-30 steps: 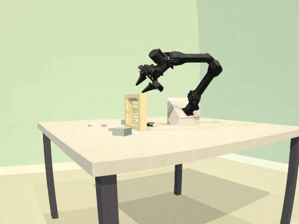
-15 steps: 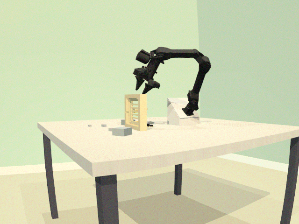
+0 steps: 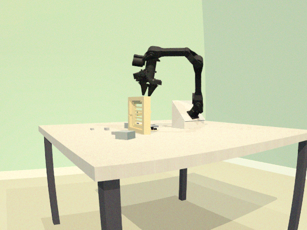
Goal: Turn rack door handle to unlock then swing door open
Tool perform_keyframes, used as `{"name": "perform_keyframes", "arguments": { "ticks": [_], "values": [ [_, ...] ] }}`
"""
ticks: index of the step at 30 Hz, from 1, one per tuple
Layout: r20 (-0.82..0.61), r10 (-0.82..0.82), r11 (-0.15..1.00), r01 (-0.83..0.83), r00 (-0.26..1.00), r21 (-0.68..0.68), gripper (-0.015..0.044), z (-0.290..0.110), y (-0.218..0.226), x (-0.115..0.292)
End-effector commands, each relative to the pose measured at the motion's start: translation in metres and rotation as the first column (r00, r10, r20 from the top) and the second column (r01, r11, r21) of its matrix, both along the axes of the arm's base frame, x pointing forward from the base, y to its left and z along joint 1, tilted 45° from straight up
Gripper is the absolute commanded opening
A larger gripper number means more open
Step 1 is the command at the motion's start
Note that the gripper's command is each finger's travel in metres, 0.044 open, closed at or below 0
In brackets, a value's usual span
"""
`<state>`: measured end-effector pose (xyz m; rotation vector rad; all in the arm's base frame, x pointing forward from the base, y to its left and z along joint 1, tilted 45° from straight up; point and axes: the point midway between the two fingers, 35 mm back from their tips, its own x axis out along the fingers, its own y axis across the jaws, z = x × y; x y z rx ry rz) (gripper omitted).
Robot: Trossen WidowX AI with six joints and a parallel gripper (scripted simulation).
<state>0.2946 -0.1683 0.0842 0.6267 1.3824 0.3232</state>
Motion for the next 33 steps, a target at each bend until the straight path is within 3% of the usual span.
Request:
{"name": "perform_keyframes", "arguments": {
  "ticks": [1,7,33],
  "values": [
    [-0.028,-0.015,0.996,0.017,0.999,0.088,0.0292,-0.003,-0.005,-0.006],
    [-0.065,-0.037,0.980,0.049,0.997,0.193,0.0292,-0.005,-0.012,-0.014],
    [-0.098,-0.029,0.982,0.046,0.995,0.181,0.0292,-0.032,0.013,-0.007]
  ]
}}
